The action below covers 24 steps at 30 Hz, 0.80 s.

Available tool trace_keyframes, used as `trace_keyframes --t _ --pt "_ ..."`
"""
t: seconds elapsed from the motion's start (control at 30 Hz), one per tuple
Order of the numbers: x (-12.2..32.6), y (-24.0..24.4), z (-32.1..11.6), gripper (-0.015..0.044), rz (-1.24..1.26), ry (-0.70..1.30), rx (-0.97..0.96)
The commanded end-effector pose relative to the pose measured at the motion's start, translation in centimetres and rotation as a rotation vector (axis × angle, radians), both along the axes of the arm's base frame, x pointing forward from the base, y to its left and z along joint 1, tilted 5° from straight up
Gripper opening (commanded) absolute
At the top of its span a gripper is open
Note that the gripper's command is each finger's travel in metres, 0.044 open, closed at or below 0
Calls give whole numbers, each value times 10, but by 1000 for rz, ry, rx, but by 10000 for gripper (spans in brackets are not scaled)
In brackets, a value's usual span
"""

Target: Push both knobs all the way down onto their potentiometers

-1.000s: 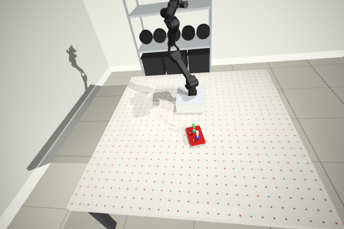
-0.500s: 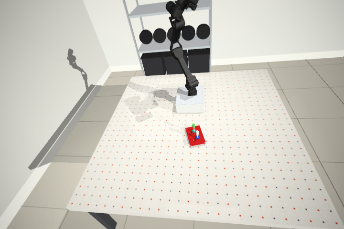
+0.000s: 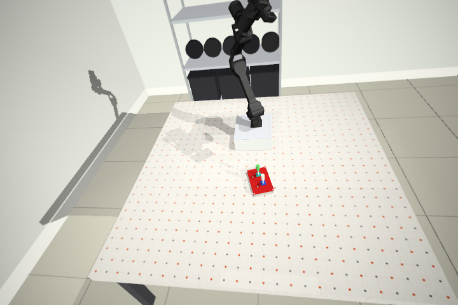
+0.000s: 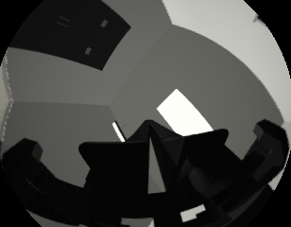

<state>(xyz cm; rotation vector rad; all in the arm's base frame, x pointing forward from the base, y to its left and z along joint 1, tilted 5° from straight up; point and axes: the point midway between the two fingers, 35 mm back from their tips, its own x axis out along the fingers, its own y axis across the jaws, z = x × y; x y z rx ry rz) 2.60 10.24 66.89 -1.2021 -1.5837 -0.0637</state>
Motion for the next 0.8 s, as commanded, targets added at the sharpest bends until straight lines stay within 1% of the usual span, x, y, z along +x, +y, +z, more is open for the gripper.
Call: trace_keyframes --t 0.0,0.4,0.77 --pt "32 6 -7 0 -10 116 13" --pt "134 30 -50 0 -15 505 4" --pt "215 42 -107 0 -41 873 7"
